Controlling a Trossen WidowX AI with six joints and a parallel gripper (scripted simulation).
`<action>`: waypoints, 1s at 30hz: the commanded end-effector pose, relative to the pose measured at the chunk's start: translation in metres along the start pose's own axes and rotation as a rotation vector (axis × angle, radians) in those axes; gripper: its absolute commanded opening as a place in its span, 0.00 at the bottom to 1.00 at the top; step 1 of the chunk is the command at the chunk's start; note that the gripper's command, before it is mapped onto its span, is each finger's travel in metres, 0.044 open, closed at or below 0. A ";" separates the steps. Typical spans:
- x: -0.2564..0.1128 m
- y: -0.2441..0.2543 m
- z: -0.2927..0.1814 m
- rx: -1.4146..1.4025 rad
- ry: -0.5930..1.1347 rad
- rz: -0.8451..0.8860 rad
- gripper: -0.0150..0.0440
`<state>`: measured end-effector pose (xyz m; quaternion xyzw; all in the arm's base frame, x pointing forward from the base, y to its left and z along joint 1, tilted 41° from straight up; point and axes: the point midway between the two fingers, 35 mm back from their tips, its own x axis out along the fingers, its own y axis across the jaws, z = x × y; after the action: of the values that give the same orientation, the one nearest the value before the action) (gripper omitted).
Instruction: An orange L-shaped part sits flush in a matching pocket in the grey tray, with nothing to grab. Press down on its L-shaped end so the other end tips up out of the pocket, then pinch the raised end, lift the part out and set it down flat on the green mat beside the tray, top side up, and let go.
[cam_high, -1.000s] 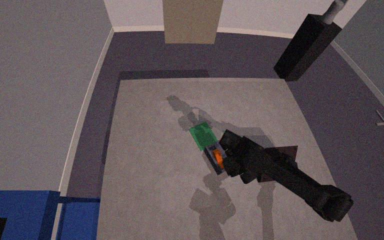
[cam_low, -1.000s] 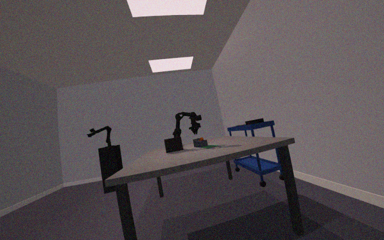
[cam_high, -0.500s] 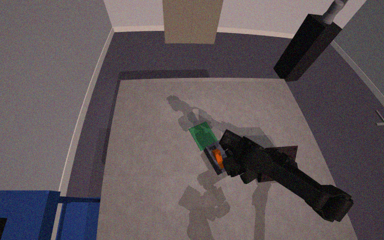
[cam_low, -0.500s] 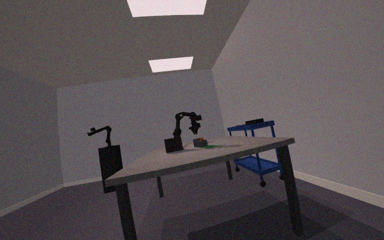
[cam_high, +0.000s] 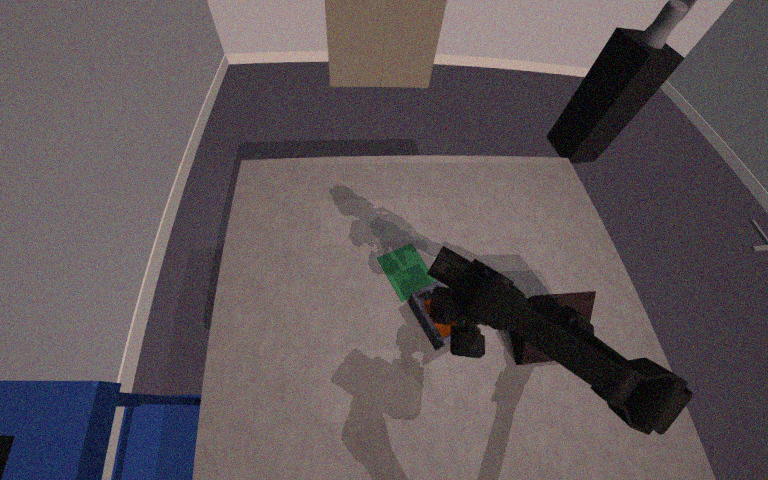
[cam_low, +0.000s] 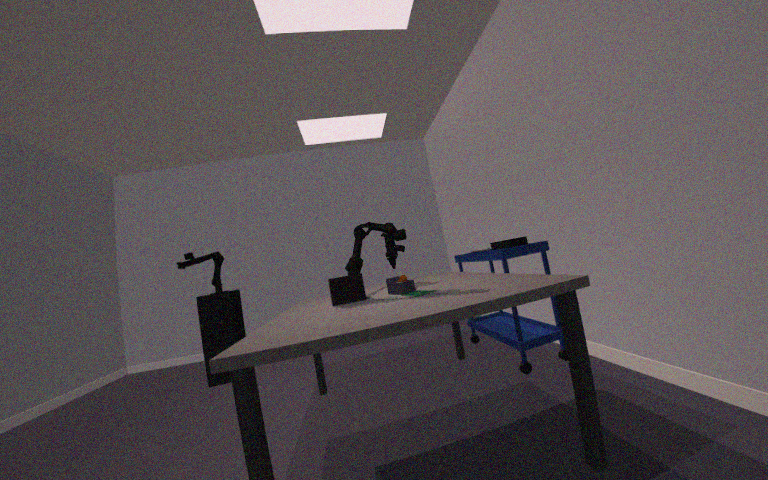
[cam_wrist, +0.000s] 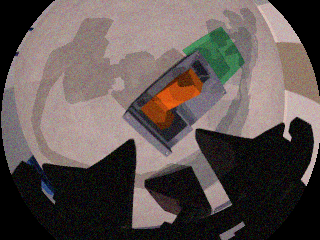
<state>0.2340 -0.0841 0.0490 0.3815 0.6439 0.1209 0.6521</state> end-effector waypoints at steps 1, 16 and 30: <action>-0.005 -0.020 0.021 0.511 -0.017 -0.007 0.73; -0.005 -0.037 0.035 0.950 -0.021 -0.003 0.73; 0.026 -0.037 0.035 0.950 -0.020 -0.002 0.73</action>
<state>0.2586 -0.1081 0.0052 0.6350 0.6228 -0.1898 0.4158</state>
